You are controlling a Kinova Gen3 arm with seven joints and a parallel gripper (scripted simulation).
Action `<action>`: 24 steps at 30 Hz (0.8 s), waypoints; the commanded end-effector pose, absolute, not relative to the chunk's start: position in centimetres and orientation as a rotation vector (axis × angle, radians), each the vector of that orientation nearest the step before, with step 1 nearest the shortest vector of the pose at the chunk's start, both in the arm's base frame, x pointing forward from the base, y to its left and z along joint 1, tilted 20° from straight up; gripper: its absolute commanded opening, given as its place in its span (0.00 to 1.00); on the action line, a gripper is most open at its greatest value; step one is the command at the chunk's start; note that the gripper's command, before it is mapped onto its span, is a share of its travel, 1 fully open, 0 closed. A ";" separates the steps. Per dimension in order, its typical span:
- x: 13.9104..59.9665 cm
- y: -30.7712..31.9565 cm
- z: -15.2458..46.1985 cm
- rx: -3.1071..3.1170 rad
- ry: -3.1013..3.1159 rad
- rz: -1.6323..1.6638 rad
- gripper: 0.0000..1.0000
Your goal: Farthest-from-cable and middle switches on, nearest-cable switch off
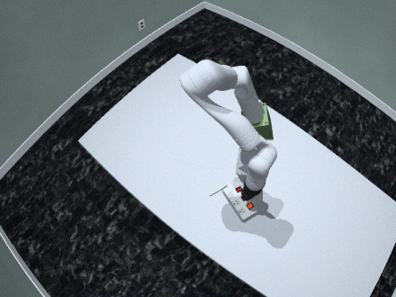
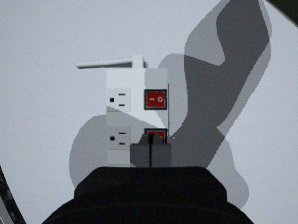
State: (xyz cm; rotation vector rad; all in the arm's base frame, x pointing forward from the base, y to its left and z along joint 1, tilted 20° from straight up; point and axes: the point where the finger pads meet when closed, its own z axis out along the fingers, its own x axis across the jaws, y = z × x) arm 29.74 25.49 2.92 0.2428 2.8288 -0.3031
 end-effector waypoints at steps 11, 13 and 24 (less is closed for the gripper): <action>29.8 25.5 2.6 0.241 2.829 -0.299 0.00; 29.9 25.4 2.5 0.240 2.829 -0.298 0.00; 30.2 25.1 1.3 0.240 2.829 -0.298 0.00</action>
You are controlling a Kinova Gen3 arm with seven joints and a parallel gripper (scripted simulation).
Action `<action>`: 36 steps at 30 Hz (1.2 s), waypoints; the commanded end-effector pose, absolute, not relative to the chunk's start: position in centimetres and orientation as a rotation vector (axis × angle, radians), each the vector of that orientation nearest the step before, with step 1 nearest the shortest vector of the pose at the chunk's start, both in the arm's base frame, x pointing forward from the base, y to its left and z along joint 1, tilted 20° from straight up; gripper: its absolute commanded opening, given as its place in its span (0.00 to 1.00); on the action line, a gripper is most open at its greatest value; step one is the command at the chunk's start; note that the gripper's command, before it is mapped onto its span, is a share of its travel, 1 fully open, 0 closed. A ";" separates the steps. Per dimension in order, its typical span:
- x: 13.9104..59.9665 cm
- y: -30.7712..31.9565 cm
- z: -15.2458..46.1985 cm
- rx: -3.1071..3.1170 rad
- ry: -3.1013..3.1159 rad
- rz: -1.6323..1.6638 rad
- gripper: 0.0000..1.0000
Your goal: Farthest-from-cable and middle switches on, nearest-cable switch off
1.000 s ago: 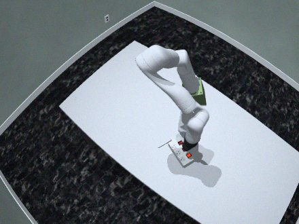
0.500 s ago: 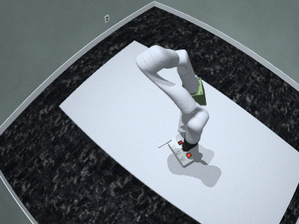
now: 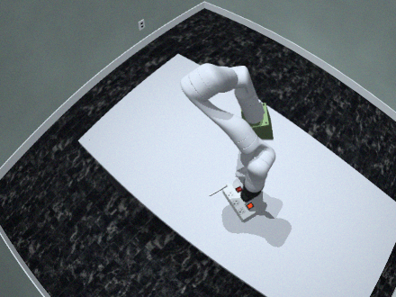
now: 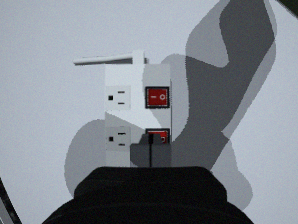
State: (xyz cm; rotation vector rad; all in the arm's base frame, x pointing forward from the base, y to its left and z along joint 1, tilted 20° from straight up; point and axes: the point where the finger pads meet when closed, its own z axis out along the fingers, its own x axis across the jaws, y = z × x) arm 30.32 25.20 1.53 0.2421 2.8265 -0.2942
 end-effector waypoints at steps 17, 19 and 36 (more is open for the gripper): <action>30.8 24.7 -0.4 0.240 2.829 -0.298 0.00; 30.8 24.7 -0.5 0.240 2.829 -0.298 0.00; 30.9 24.5 -1.0 0.240 2.829 -0.298 0.00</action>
